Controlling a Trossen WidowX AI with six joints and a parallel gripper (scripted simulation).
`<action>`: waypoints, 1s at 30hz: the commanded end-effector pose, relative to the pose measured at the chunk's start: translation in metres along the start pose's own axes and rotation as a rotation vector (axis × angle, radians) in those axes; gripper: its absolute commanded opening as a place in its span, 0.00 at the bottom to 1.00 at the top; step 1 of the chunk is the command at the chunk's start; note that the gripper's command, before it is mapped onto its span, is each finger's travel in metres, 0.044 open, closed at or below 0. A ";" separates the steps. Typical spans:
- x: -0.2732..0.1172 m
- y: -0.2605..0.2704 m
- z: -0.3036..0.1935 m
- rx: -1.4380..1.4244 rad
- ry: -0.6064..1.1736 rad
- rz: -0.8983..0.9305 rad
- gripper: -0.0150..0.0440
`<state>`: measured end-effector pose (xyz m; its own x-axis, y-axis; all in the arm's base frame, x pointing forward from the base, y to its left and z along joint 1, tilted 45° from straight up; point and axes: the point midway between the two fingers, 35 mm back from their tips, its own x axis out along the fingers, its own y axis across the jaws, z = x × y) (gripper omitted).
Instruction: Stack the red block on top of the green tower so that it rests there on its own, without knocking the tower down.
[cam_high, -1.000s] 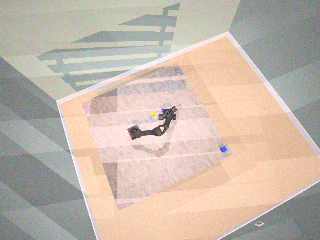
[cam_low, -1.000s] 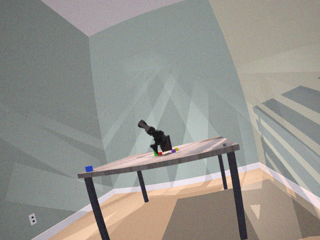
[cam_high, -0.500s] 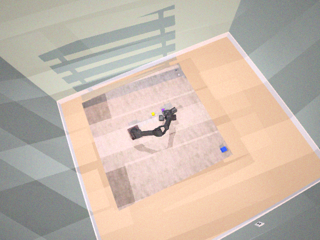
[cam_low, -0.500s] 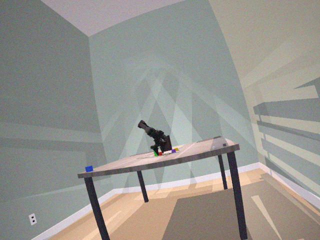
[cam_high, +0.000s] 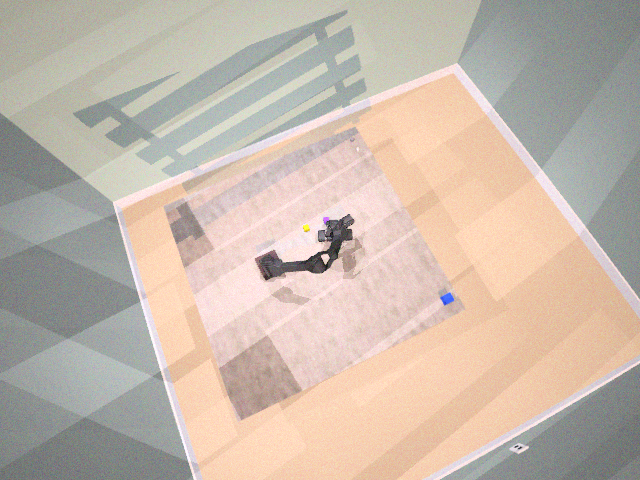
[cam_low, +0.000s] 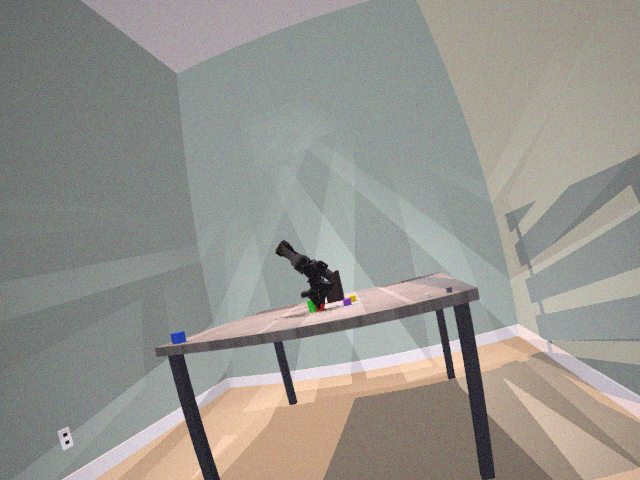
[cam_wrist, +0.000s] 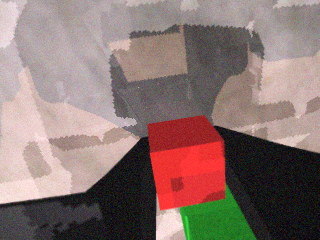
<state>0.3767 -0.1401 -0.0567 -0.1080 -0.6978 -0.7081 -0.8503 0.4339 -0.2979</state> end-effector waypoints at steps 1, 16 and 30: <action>-0.003 0.000 0.000 -0.003 0.002 -0.003 0.31; -0.081 0.000 0.001 -0.003 -0.001 -0.002 0.25; -0.118 0.000 0.000 -0.003 -0.002 -0.001 0.25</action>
<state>0.3890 -0.0585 0.0247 -0.1070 -0.7001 -0.7060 -0.8551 0.4270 -0.2939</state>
